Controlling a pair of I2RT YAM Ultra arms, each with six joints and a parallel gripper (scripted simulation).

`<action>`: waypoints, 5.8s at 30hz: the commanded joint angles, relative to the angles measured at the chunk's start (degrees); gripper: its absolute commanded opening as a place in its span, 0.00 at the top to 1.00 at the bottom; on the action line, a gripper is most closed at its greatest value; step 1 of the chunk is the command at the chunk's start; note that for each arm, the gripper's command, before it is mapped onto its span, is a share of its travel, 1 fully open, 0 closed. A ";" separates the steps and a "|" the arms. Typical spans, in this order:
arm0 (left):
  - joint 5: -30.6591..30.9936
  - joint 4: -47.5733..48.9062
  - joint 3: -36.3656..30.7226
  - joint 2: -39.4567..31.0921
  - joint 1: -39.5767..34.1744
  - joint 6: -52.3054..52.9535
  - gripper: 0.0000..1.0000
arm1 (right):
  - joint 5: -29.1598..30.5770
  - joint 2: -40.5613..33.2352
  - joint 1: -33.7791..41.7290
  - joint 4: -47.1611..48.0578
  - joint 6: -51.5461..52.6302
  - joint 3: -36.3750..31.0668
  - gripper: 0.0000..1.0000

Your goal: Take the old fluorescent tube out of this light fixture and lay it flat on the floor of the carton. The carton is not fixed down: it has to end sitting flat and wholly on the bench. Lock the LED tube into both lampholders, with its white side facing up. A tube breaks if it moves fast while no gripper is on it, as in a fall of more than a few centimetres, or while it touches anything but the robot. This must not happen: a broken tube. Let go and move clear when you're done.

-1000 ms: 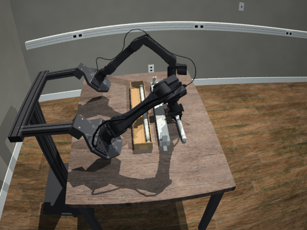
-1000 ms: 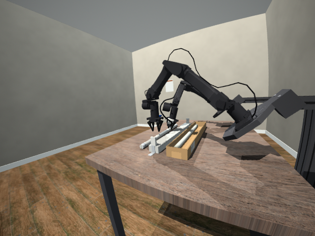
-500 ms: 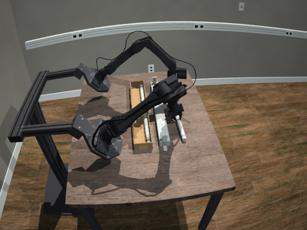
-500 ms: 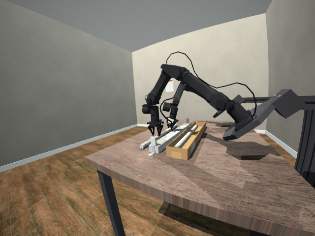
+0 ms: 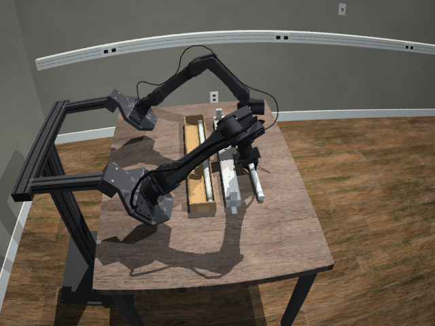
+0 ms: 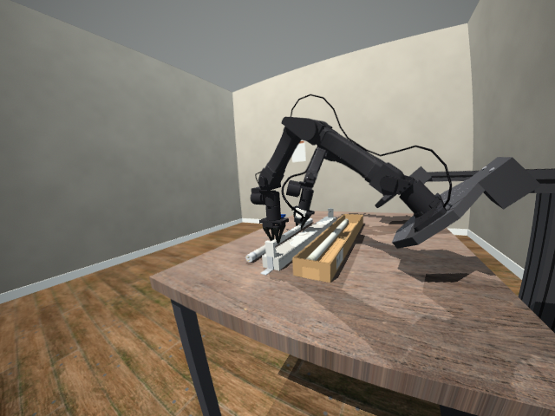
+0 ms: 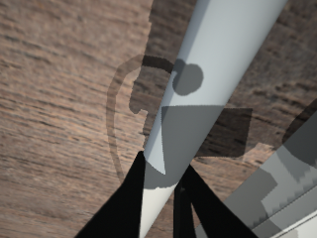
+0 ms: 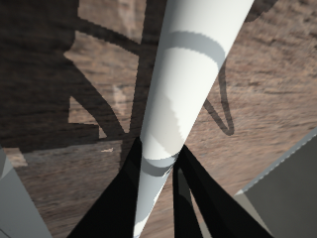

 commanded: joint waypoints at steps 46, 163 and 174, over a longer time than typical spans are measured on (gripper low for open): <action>0.71 0.77 -0.27 -2.22 0.28 0.17 0.89 | 4.70 -7.37 6.29 -9.78 6.21 -2.73 0.51; 0.71 0.77 -0.27 -2.22 0.28 0.17 0.89 | -10.43 5.30 -1.01 -31.65 8.22 24.53 0.51; 0.73 -0.19 -0.27 -2.20 -0.04 0.23 0.89 | -10.43 5.09 -1.02 -31.64 8.74 22.66 0.89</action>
